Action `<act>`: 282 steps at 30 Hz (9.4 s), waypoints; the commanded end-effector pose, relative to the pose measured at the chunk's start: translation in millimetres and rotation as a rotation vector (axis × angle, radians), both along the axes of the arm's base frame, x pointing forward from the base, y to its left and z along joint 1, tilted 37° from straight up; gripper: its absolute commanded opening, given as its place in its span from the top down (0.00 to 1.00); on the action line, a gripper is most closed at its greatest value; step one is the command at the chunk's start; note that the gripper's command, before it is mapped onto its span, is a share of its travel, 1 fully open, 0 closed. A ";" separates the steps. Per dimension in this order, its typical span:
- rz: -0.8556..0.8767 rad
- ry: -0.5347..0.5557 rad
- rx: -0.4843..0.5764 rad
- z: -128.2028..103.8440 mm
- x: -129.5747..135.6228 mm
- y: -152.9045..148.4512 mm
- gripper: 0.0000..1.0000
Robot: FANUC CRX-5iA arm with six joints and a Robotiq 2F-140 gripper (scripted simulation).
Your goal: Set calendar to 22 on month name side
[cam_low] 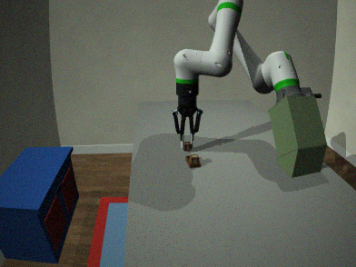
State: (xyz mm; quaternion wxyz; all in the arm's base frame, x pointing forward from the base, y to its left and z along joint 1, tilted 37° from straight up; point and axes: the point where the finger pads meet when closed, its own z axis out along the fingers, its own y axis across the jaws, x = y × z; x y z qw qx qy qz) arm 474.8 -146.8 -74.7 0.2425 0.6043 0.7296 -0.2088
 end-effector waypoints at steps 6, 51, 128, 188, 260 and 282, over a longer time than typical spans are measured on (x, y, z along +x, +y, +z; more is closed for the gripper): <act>0.000 -0.002 -0.001 -5.3 1.5 -4.4 0.83; 0.000 -0.002 -0.001 -6.0 1.6 -4.9 0.83; 0.000 -0.002 -0.001 -8.4 1.9 -6.7 0.83; 0.000 -0.002 -0.001 24.7 -2.4 18.2 0.71; 0.001 -0.001 -0.001 56.8 -6.9 42.2 0.71; 0.001 -0.002 -0.001 54.2 -6.5 40.2 0.71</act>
